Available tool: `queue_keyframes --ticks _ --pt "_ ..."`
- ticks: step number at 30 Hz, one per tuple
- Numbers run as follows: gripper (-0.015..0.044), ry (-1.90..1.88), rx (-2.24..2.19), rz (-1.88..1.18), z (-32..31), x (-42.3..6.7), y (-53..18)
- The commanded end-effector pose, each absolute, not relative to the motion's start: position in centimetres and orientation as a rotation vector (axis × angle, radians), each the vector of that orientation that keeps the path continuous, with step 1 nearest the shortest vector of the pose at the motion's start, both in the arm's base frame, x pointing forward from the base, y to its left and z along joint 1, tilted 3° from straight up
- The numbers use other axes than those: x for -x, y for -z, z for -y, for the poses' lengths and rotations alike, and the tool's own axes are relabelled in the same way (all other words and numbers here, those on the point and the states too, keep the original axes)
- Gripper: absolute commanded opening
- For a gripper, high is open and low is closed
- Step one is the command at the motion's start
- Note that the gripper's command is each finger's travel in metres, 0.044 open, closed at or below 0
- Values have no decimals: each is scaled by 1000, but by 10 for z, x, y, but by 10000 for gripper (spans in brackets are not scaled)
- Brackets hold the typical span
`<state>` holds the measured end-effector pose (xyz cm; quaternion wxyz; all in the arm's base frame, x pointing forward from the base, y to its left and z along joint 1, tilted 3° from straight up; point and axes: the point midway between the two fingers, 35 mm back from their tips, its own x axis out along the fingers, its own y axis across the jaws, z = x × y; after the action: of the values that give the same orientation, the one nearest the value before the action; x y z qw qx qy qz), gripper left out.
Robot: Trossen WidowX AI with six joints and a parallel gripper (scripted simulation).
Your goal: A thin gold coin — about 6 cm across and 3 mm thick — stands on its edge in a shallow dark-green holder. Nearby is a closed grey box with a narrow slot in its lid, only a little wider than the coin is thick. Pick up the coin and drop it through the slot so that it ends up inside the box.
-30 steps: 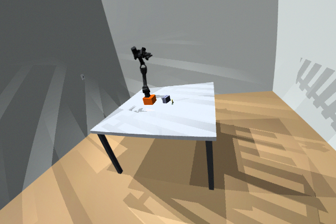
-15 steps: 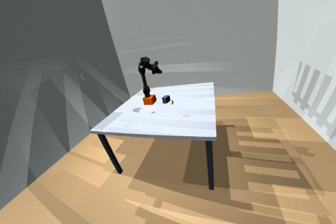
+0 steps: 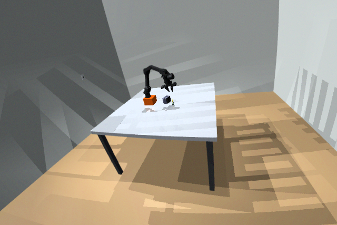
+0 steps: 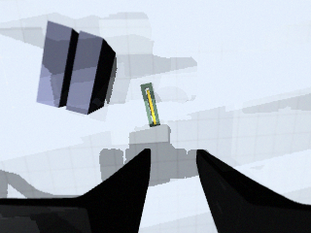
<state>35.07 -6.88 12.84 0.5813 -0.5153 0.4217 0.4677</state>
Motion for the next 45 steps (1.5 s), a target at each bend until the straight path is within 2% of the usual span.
queue_keyframes --ticks 1,5,9,13,45 --pt "161 -1266 1354 -1059 48 -341 -89" --pt "161 -1275 1363 -1062 47 -353 -88" --pt "161 -1275 1363 -1062 47 -353 -85" --pt "161 -1275 1363 -1062 47 -354 -53" --pt "161 -1275 1362 -1062 47 -358 -6"
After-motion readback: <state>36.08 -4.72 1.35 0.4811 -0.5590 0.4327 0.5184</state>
